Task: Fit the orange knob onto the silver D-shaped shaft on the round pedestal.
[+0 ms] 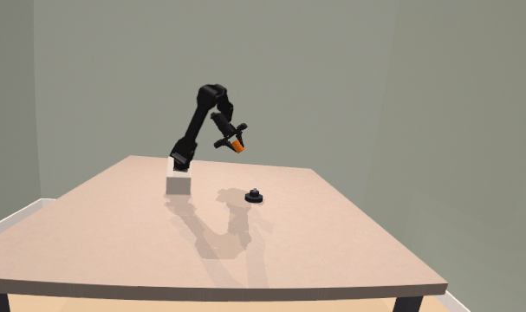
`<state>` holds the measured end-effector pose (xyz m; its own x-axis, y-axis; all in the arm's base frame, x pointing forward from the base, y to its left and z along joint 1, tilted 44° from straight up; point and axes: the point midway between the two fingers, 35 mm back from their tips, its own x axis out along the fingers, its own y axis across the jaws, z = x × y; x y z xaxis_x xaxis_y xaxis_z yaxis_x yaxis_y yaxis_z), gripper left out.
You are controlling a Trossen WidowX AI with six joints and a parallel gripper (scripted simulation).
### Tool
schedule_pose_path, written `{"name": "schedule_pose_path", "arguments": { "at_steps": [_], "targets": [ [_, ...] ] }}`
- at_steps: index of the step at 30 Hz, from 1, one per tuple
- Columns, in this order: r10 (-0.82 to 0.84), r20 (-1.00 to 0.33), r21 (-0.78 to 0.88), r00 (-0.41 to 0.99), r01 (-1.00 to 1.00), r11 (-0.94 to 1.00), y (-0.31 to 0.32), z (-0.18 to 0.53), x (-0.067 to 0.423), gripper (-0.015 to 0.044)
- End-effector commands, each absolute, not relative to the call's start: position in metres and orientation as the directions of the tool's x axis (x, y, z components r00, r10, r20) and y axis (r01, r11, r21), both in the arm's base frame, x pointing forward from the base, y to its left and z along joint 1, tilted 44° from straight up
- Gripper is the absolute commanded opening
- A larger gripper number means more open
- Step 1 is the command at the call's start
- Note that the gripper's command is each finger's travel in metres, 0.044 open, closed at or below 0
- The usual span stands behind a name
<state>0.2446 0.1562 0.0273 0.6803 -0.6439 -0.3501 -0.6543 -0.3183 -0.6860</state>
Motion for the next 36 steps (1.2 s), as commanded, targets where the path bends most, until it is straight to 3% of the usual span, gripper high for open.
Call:
{"name": "schedule_pose_path", "arguments": {
  "at_steps": [1, 24, 36],
  "targets": [
    [-0.663, -0.433, -0.65, 0.61, -0.721, -0.239, 0.154, 0.024, 0.25, 0.0],
    [-0.686, -0.719, -0.304, 0.108, -0.937, 0.171, 0.117, -0.005, 0.272, 0.0],
    [-0.68, -0.726, -0.3, 0.103, -0.937, 0.178, 0.085, -0.045, 0.285, 0.0]
  ]
}}
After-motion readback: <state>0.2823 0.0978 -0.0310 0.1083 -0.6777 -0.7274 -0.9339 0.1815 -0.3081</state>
